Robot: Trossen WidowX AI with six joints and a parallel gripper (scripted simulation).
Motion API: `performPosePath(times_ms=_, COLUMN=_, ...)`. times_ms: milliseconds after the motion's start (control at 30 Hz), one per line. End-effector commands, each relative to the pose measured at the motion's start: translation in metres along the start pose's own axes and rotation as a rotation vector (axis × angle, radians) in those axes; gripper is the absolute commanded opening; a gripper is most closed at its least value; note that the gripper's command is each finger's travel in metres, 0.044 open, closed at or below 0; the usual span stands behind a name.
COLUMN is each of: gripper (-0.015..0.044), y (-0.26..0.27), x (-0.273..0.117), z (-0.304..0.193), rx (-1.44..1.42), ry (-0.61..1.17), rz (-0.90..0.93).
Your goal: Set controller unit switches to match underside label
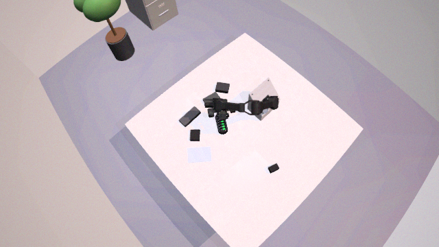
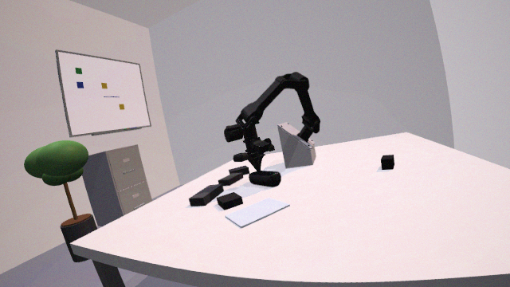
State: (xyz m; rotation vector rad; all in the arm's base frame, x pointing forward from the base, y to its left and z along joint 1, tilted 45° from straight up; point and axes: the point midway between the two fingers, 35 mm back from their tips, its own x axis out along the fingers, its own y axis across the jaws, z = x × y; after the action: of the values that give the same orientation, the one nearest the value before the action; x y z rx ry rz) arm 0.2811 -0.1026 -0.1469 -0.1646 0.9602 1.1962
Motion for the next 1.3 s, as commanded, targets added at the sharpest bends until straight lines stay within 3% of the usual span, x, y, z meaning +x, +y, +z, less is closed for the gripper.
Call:
performPosePath(times_ms=0, gripper=0.0000, y=-0.004, x=-0.035, z=0.000, rx=-0.008, ry=0.004, rz=-0.024)
performPosePath(times_ms=500, gripper=0.0000, y=-0.023, x=-0.036, z=0.021, rx=-0.009, ry=0.002, rz=-0.024)
performPosePath(times_ms=1267, gripper=0.0000, y=-0.025, x=-0.001, z=0.021, rx=-0.009, ry=0.002, rz=-0.024)
